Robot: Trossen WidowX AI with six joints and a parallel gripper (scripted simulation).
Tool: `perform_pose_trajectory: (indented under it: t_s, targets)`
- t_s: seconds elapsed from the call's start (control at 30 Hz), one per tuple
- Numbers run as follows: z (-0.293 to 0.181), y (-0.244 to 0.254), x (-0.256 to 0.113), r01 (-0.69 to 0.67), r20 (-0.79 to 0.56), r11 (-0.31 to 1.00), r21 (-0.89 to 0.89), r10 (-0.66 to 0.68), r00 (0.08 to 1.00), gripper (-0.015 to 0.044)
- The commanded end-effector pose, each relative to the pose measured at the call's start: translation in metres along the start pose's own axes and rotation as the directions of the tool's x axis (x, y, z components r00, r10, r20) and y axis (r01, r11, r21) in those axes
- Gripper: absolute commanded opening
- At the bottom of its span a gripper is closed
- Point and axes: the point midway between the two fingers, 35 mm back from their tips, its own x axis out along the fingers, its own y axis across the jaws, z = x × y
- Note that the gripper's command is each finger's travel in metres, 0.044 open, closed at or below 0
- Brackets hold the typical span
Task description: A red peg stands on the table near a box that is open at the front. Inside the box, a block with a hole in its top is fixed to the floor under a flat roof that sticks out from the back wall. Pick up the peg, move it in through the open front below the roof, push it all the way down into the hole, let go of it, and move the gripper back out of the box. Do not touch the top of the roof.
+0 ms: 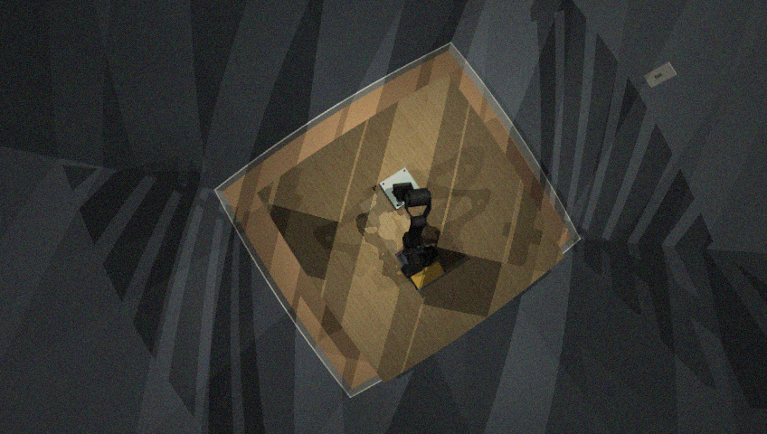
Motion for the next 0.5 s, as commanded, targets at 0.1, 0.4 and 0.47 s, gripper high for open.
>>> perform_pose_trajectory:
  t_s: [0.1,0.4,0.47]
  targets:
    - [-0.0036,0.0022,0.0029,-0.004,-0.002,1.000,0.003,0.004,1.000,0.0000]
    - [-0.0067,0.0044,0.0063,-0.005,-0.003,1.000,0.003,0.005,1.000,0.0000]
    - [-0.0073,0.0050,0.0070,-0.005,-0.003,1.000,0.003,0.005,1.000,0.0000]
